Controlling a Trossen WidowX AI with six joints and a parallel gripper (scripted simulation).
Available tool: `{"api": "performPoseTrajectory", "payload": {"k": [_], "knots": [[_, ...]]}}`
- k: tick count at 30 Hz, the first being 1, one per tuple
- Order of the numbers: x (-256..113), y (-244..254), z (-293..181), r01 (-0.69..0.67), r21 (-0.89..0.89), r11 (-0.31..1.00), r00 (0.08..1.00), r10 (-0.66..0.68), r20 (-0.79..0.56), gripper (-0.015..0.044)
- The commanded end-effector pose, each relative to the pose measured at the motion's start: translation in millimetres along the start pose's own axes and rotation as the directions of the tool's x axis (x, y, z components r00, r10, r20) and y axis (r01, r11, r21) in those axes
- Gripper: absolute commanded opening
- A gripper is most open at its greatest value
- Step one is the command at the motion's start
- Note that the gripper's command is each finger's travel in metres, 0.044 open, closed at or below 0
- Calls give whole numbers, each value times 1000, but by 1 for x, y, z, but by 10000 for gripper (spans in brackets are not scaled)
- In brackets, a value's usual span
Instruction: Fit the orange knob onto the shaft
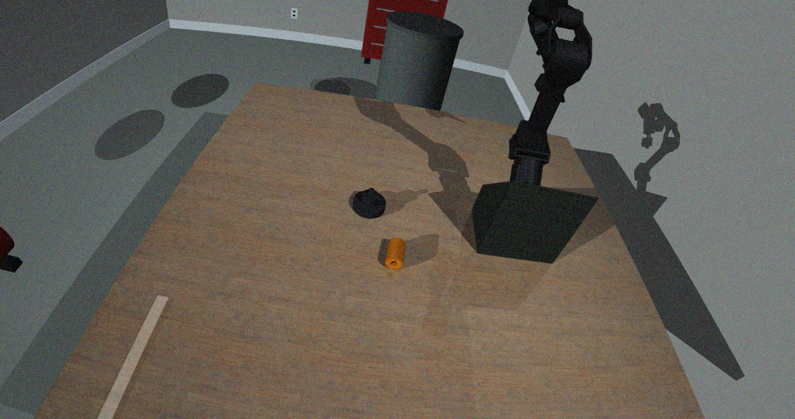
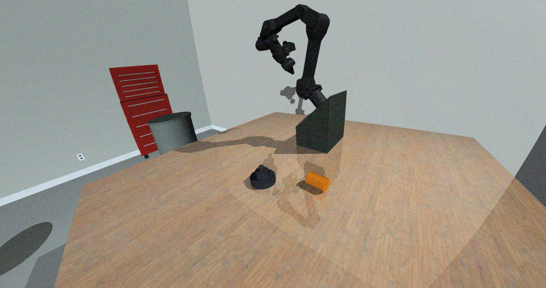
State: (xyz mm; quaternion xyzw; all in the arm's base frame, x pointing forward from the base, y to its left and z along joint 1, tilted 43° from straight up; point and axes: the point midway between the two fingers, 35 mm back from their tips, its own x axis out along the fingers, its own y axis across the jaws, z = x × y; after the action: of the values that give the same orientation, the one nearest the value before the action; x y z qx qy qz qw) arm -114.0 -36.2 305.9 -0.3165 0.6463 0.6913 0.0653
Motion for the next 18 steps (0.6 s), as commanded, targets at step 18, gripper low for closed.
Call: {"api": "performPoseTrajectory", "payload": {"k": [18], "knots": [[7, -91, -246, -339, -931, -137, 906, -315, -284, 440]]}}
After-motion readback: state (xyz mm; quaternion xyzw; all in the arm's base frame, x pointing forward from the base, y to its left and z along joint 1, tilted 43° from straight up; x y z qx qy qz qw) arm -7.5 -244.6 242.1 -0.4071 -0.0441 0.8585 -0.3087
